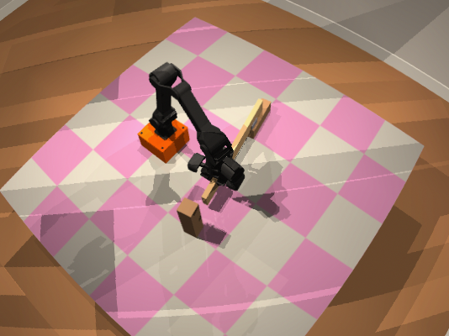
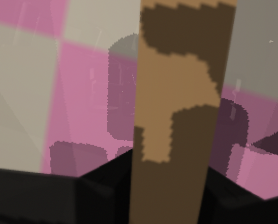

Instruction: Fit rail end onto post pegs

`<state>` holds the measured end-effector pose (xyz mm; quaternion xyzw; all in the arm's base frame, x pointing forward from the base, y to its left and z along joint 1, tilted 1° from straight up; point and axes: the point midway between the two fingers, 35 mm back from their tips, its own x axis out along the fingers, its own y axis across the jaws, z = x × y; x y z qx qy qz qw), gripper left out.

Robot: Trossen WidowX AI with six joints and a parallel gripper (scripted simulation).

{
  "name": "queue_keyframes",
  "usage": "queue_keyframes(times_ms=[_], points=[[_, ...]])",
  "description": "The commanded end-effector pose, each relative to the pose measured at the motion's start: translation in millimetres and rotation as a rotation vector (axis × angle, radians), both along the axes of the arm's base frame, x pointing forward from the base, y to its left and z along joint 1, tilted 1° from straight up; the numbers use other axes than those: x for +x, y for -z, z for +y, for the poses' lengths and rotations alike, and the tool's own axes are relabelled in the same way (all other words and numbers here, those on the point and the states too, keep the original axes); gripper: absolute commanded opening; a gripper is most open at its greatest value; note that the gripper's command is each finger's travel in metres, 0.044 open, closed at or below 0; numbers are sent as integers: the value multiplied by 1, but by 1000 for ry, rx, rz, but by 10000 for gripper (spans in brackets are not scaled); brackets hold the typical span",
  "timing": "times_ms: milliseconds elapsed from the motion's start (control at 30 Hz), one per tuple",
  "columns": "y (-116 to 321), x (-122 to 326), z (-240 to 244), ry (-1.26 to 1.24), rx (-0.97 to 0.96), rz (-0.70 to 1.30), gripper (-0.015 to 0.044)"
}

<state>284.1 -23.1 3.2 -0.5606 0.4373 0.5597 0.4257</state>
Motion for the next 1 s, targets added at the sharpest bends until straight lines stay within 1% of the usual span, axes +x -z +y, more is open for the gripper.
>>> queue_keyframes(times_ms=[0,967], points=[[-6,2,1,2,9,-12,0],[-20,3,2,2,9,-13,0]])
